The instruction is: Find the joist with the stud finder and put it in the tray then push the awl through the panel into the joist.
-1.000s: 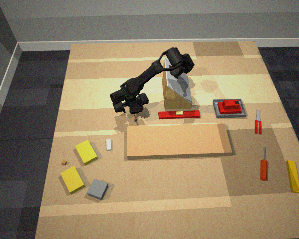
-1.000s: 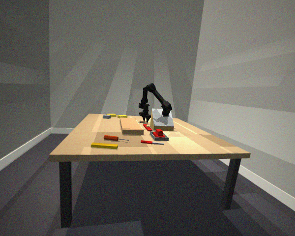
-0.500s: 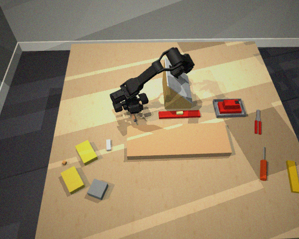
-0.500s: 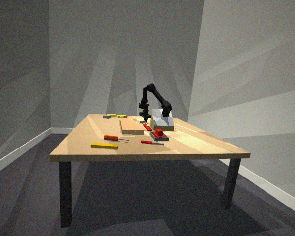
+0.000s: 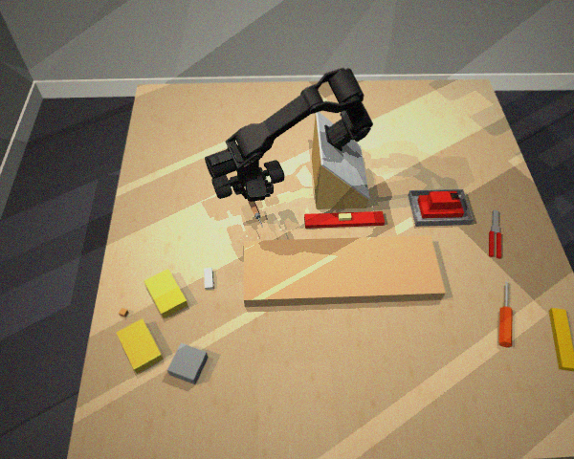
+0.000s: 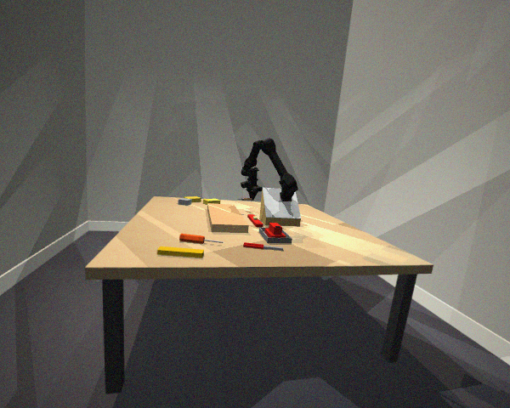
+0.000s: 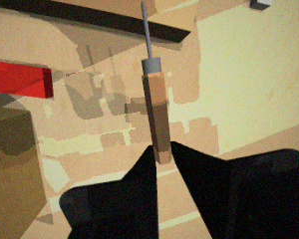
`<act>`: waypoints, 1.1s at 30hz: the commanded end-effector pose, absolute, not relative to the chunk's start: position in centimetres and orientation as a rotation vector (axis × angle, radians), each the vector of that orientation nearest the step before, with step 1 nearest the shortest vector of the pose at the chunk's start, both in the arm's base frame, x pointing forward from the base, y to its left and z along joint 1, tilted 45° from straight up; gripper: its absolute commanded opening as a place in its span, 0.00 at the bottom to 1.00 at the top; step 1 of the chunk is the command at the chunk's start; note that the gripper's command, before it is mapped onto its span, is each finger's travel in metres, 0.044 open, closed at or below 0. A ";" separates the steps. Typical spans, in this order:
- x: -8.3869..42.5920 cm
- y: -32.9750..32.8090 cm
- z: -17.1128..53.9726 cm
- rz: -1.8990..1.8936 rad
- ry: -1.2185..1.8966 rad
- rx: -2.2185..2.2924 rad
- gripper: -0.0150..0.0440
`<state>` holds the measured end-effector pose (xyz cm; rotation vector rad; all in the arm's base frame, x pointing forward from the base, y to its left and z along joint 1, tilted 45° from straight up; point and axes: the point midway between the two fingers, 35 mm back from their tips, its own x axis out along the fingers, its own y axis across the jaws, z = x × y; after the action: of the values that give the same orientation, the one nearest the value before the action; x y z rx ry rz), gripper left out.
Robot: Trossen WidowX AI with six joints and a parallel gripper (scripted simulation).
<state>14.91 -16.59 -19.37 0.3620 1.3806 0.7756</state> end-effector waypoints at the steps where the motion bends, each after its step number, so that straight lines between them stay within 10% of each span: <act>1: 14.3 -19.0 -16.6 0.777 1.384 0.355 0.25; 33: 20.1 -23.7 -11.8 0.865 1.749 -1.080 0.25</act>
<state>19.08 -23.29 -13.28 -0.8935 1.7099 0.8851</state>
